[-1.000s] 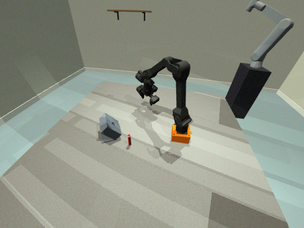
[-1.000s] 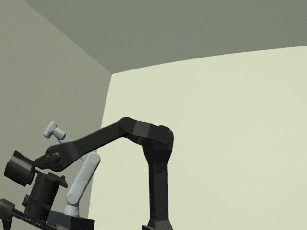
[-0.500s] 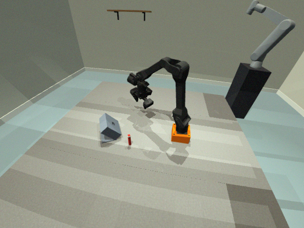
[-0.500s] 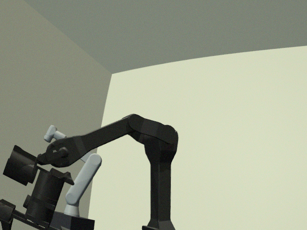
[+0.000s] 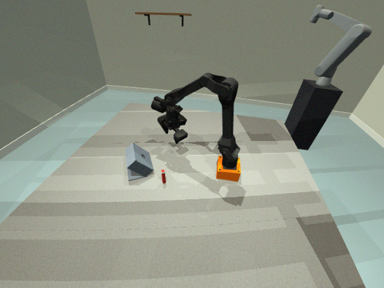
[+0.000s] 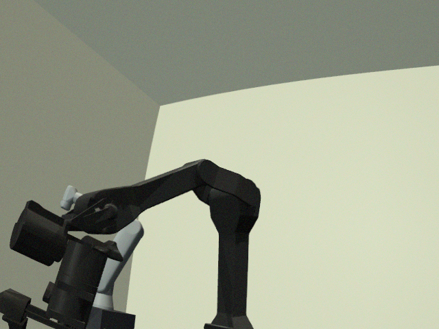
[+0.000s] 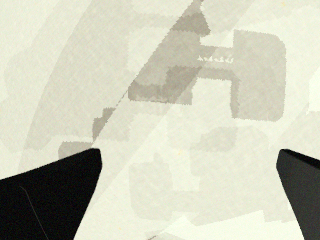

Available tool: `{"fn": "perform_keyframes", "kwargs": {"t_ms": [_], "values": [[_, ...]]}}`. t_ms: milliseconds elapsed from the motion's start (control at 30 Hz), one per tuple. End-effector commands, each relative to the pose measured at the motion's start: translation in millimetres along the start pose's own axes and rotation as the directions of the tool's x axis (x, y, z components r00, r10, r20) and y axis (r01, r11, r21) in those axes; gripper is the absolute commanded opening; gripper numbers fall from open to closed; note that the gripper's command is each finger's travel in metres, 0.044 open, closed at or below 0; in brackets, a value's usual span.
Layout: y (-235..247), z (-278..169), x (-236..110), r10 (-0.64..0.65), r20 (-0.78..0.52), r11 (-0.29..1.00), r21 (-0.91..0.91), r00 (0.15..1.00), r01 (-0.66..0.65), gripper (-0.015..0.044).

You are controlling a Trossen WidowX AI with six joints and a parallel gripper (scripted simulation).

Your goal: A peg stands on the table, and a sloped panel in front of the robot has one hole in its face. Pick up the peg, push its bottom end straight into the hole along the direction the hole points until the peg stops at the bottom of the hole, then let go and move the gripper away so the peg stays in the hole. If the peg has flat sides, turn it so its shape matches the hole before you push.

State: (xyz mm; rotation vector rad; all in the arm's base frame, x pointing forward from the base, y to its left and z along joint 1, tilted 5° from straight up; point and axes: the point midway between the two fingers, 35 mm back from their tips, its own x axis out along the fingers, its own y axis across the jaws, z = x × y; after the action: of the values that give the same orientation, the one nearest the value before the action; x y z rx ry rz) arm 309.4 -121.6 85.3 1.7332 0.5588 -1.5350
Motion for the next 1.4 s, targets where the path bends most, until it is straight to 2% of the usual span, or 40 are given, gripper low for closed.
{"fn": "perform_keyframes", "kwargs": {"t_ms": [0, 600, 1367], "values": [[-4.9, -14.9, -4.7, -0.006, -0.018, 1.000, 0.008, 1.000, 0.006, 0.0440], [-46.6, -75.2, -21.7, -0.062, -0.077, 0.998, -0.002, 0.995, 0.062, 0.0440], [-109.6, -137.3, -45.8, -0.134, -0.092, 0.985, 0.096, 0.987, 0.143, 0.0440]]}}
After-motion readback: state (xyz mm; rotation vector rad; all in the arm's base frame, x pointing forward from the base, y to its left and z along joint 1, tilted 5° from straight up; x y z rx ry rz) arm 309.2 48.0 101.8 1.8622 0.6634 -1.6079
